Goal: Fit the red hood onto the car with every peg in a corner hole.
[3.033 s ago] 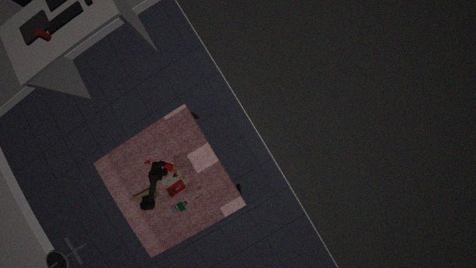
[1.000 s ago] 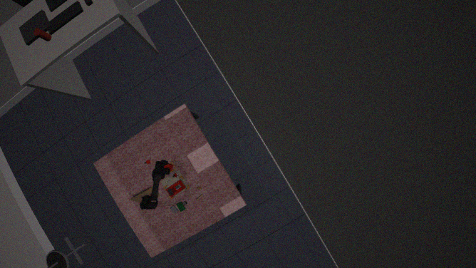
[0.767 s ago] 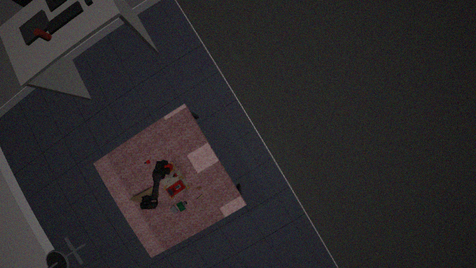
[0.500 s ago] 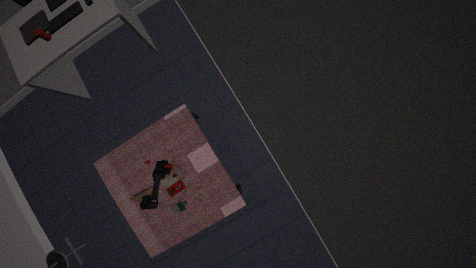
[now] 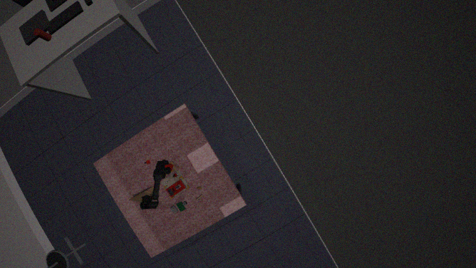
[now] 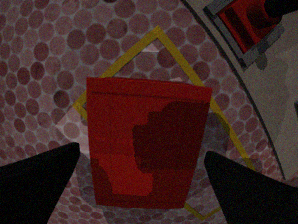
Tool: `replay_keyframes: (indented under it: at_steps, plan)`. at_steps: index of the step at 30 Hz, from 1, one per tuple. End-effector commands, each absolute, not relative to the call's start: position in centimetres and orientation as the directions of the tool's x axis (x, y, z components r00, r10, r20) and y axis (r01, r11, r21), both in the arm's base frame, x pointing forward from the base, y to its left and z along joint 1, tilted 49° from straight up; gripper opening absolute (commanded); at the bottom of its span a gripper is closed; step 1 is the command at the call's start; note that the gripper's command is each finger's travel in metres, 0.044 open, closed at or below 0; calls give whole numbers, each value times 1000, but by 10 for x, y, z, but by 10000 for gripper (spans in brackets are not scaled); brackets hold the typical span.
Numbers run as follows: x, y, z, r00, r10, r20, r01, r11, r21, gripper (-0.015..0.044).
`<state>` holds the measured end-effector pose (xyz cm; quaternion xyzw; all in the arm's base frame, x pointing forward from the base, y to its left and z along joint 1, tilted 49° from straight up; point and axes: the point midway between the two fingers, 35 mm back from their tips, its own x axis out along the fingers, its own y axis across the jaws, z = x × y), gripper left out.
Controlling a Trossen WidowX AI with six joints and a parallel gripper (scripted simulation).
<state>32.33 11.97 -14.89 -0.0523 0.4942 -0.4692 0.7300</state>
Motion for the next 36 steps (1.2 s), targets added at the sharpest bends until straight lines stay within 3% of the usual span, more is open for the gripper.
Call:
replay_keyframes:
  at_steps: [1,17,21,30,36]
  plan:
    - [324,118,-150,75,-740,-668,629,555,-544,440]
    - [324,112,-156,75,-740,-668,629,555,-544,440]
    - [324,113,-155,71,-737,-672,633,554,-540,335]
    - [324,113,-155,71,-737,-672,633,554,-540,275]
    - [323,116,-152,71,-737,-672,633,554,-541,117]
